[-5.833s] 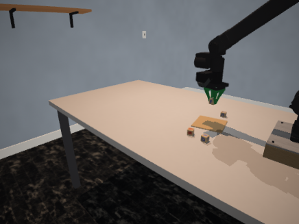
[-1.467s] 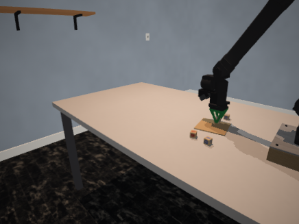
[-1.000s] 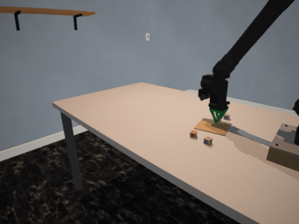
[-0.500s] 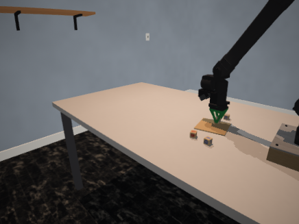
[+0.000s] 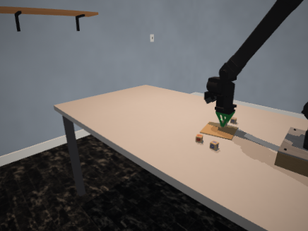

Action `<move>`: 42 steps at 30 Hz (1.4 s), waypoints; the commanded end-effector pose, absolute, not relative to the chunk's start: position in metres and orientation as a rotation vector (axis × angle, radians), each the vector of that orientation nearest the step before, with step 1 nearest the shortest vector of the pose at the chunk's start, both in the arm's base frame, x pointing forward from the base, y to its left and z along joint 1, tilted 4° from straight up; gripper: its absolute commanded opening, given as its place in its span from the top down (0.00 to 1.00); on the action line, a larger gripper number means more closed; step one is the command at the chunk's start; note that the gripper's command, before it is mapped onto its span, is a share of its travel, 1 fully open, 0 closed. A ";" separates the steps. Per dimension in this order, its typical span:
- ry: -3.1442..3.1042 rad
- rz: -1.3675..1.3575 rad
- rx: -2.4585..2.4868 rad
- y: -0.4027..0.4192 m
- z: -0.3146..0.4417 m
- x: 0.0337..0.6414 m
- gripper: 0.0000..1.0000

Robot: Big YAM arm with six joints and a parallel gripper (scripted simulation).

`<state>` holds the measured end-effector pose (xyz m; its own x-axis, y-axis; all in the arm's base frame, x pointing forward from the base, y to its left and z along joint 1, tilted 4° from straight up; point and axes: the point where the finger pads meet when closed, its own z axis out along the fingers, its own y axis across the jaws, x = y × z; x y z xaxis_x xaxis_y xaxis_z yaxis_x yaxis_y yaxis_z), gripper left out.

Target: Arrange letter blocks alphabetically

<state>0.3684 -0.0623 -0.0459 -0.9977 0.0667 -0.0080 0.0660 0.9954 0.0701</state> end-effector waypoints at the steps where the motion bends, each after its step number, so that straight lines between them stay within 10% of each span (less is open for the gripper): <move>1: 3.079 0.090 0.079 -0.063 -0.039 0.392 0.80; 42: 3.096 0.095 0.084 -0.062 -0.047 0.384 0.80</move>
<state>0.3694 -0.0623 -0.0486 -0.9978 0.0661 -0.0098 0.0652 0.9954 0.0699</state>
